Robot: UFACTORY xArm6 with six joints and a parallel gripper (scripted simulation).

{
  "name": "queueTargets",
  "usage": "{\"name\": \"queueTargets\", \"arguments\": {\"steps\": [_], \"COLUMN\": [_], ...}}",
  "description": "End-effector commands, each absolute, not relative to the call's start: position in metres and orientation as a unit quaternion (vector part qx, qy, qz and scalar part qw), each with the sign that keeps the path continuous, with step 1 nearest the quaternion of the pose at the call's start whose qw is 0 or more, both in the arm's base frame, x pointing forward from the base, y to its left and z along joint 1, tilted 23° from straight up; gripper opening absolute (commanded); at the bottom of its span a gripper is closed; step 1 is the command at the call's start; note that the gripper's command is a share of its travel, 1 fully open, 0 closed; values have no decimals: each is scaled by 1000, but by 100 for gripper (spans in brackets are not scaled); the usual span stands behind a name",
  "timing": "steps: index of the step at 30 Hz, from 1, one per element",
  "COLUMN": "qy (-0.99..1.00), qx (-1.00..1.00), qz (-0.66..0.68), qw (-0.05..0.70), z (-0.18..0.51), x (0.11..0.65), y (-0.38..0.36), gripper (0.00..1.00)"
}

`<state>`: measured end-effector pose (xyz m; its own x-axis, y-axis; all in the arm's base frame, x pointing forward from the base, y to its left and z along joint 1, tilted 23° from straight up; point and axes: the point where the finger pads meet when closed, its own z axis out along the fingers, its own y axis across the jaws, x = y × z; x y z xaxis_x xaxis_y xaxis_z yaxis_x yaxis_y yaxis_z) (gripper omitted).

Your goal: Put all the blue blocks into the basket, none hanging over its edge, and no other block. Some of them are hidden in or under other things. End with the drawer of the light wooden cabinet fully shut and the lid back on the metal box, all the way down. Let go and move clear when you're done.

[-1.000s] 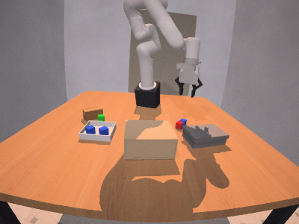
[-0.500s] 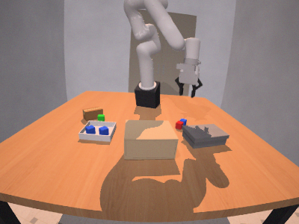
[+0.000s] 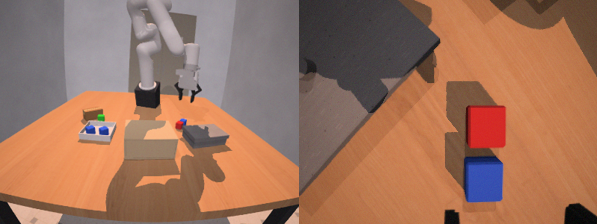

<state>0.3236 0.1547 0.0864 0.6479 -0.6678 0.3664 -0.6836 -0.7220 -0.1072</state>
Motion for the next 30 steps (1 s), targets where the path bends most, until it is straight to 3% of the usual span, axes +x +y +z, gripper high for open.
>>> {"name": "queueTargets", "arguments": {"steps": [1,30], "qy": [-372,-372], "qx": [907,907], "qz": [195,195], "qw": [19,19], "z": [71,6], "x": [331,355], "y": [152,140], "gripper": [65,65]}}
